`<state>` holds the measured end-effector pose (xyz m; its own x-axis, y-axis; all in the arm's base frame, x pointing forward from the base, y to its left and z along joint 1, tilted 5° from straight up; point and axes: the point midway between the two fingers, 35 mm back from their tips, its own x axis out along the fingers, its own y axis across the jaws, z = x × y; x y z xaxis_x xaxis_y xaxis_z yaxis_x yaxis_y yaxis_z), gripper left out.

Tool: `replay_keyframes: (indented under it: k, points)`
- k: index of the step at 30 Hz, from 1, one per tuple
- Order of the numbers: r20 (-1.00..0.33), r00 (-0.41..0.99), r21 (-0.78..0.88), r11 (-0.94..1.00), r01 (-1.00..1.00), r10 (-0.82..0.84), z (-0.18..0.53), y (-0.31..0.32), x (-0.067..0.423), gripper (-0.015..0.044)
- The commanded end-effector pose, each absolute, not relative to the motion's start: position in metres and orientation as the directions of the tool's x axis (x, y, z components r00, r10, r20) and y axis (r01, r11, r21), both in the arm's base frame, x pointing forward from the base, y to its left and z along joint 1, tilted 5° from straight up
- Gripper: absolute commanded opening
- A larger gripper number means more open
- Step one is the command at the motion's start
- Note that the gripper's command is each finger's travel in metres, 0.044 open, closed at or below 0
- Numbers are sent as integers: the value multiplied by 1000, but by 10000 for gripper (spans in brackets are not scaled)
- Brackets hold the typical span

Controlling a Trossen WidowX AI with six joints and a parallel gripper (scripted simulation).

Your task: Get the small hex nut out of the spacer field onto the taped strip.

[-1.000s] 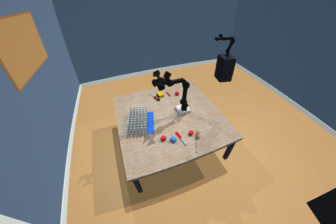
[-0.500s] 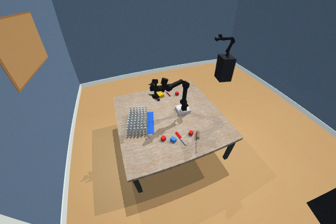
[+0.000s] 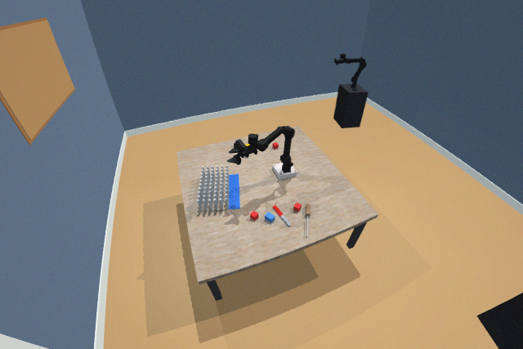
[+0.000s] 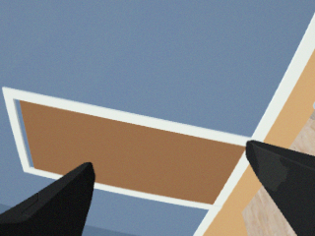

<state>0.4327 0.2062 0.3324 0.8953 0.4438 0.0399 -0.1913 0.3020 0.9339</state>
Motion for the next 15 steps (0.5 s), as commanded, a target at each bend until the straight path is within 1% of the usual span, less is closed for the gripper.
replay_keyframes:
  k: [1,8,15]
  points:
    - [-115,936,716,680,-155,334,259,185,431,440]
    - [-239,943,408,905,-120,233,201,164,421,440]
    - [-354,927,32,992,-119,123,146,139,402,440]
